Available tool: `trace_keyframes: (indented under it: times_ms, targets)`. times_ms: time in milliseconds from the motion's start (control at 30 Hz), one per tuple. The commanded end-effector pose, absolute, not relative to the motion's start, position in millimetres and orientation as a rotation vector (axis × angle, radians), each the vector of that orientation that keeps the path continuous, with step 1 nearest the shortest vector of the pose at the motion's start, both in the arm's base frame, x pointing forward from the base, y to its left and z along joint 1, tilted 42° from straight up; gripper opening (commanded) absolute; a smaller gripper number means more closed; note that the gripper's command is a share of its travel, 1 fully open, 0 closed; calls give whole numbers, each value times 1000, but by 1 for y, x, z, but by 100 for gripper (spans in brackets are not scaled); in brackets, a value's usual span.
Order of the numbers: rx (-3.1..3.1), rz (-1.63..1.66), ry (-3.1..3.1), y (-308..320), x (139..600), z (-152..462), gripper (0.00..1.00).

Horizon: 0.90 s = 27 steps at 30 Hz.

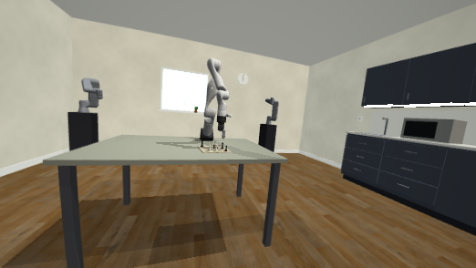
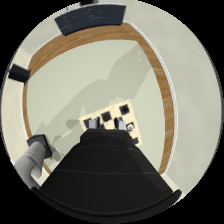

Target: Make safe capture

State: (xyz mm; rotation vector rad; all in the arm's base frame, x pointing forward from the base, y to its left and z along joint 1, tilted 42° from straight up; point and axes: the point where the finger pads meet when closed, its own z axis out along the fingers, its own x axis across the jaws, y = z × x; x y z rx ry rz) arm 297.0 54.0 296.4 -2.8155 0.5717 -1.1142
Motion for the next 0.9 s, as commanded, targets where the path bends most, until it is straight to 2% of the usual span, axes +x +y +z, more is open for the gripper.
trace_keyframes:
  times_ms: [0, 867]
  targets:
    - [-2823, -1098, 582, 52, 299, 290, 79]
    - [-2823, -1098, 582, 50, 312, 275, 79]
